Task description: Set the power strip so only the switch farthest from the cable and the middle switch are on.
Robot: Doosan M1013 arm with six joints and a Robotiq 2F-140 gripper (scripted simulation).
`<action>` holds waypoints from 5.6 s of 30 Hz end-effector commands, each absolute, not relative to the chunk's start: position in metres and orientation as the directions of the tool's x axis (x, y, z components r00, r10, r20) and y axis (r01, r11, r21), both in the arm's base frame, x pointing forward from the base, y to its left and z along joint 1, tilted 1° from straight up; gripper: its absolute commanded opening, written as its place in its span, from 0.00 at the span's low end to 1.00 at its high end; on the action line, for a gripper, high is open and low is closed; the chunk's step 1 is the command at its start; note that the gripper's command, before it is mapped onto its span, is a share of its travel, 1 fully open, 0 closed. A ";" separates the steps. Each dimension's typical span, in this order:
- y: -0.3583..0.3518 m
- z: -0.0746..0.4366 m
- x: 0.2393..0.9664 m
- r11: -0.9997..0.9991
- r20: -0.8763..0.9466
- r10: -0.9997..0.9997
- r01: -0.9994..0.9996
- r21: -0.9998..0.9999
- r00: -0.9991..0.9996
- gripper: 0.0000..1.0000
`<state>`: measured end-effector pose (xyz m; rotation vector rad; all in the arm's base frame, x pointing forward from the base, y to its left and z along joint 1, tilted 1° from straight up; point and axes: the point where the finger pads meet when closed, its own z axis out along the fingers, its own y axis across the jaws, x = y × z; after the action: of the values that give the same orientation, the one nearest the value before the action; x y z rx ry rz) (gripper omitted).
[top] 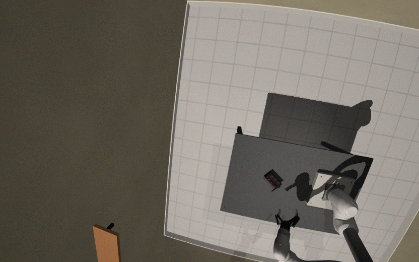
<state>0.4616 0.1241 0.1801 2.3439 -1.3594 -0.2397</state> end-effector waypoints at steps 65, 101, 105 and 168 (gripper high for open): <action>-0.026 0.099 0.608 0.845 0.170 -0.526 -0.535 -0.010 -0.833 1.00; -0.026 0.099 0.608 0.845 0.170 -0.526 -0.535 -0.010 -0.833 1.00; -0.026 0.099 0.608 0.845 0.170 -0.526 -0.535 -0.010 -0.833 1.00; -0.047 0.130 0.606 0.812 -0.015 -0.584 -0.584 -0.008 -0.812 1.00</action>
<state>0.6015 -0.0416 0.1357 0.6267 -3.0893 0.0287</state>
